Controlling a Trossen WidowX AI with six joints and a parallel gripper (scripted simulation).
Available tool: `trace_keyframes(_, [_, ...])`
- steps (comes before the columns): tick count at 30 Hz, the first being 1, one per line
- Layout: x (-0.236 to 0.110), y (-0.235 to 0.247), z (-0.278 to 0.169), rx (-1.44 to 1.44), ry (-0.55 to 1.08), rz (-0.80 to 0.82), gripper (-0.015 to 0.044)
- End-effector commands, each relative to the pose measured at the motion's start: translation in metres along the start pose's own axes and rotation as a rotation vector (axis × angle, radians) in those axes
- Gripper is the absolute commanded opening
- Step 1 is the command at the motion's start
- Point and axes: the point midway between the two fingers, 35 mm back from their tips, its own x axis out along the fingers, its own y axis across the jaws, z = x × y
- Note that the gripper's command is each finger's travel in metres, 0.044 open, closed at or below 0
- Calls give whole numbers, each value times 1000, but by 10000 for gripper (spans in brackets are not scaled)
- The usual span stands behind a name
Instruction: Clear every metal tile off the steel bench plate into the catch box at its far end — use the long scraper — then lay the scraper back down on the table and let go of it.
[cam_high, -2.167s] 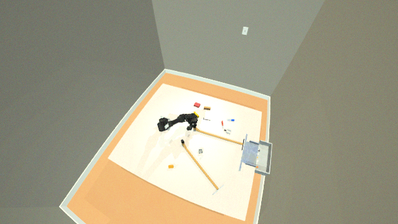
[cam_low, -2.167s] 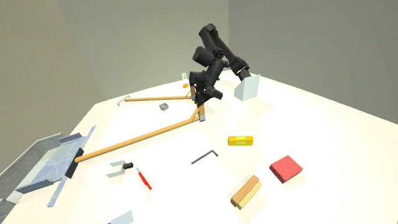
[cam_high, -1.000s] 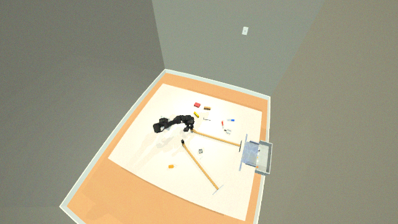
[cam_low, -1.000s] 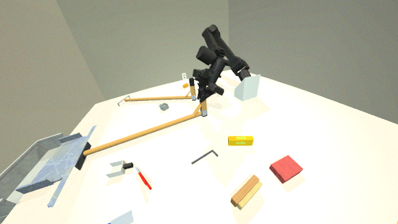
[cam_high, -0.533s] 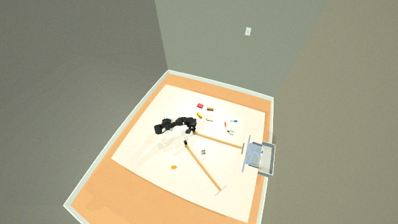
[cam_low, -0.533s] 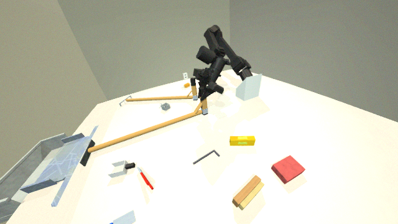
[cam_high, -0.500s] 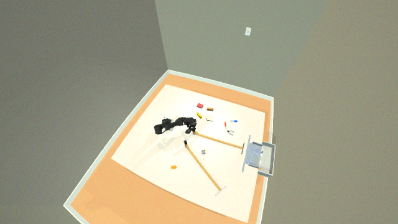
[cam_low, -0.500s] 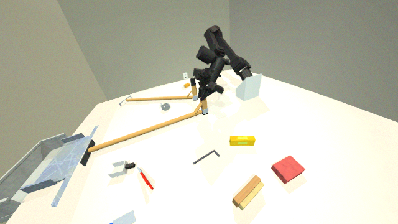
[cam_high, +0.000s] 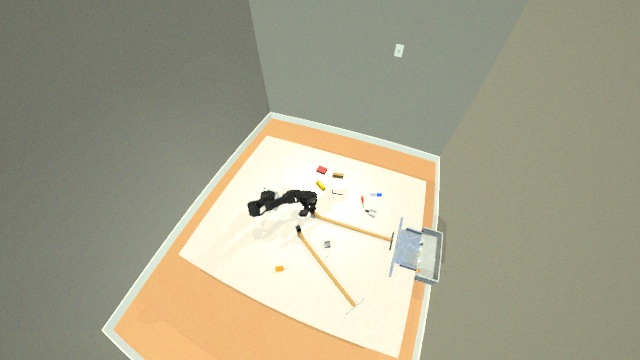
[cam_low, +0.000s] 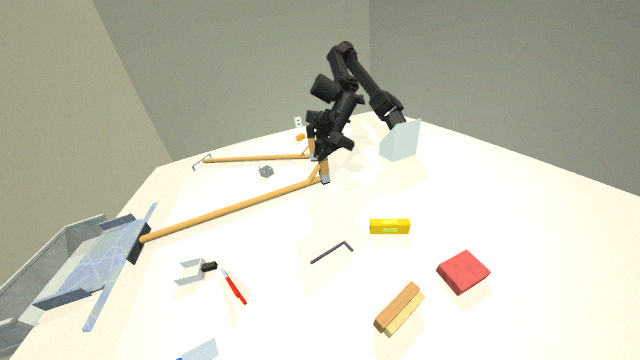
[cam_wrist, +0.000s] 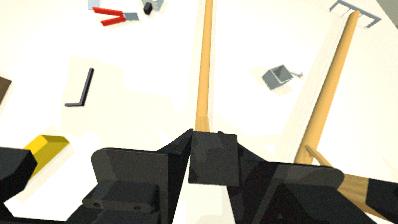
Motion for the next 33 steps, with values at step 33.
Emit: trace_keyframes(33, [32, -5, 49, 17, -15, -10, 0])
